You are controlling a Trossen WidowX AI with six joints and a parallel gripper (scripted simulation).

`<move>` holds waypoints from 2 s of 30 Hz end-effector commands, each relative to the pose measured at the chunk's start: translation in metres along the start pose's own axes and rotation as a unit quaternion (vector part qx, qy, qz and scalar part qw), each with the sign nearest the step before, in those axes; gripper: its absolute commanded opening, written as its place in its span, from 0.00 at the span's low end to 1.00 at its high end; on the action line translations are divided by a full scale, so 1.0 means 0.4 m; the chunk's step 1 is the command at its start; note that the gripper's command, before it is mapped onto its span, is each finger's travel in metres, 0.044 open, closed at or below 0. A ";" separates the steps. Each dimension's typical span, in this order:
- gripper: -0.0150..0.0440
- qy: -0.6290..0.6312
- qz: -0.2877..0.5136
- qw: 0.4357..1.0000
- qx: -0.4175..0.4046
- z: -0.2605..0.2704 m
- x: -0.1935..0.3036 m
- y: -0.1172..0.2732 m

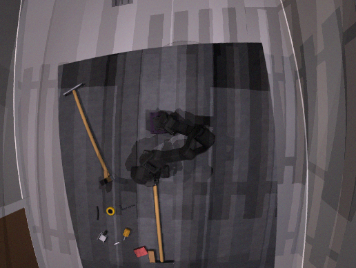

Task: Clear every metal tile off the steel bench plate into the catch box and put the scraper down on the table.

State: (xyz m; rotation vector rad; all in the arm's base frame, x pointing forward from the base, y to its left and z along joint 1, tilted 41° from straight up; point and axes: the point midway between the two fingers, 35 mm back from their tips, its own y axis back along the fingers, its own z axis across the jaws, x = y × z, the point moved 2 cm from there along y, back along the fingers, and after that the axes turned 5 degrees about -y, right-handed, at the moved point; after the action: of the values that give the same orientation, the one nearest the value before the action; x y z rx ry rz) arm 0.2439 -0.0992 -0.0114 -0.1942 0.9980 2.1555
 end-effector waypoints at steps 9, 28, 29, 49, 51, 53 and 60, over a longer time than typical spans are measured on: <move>0.25 0.006 -0.005 1.000 0.000 0.010 -0.019 -0.005; 0.25 0.009 -0.003 1.000 -0.001 0.020 -0.070 -0.036; 0.25 0.009 -0.003 1.000 -0.001 0.020 -0.073 -0.038; 0.25 0.012 -0.003 1.000 -0.004 0.036 -0.135 -0.082; 0.25 0.012 -0.003 1.000 -0.004 0.038 -0.142 -0.087; 0.25 0.013 -0.003 1.000 -0.004 0.040 -0.148 -0.091; 0.25 0.014 -0.004 1.000 -0.006 0.045 -0.169 -0.108</move>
State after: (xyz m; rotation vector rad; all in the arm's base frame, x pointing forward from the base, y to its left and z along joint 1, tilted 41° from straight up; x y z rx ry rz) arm 0.3168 -0.1028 0.0008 -0.2216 0.9983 2.1681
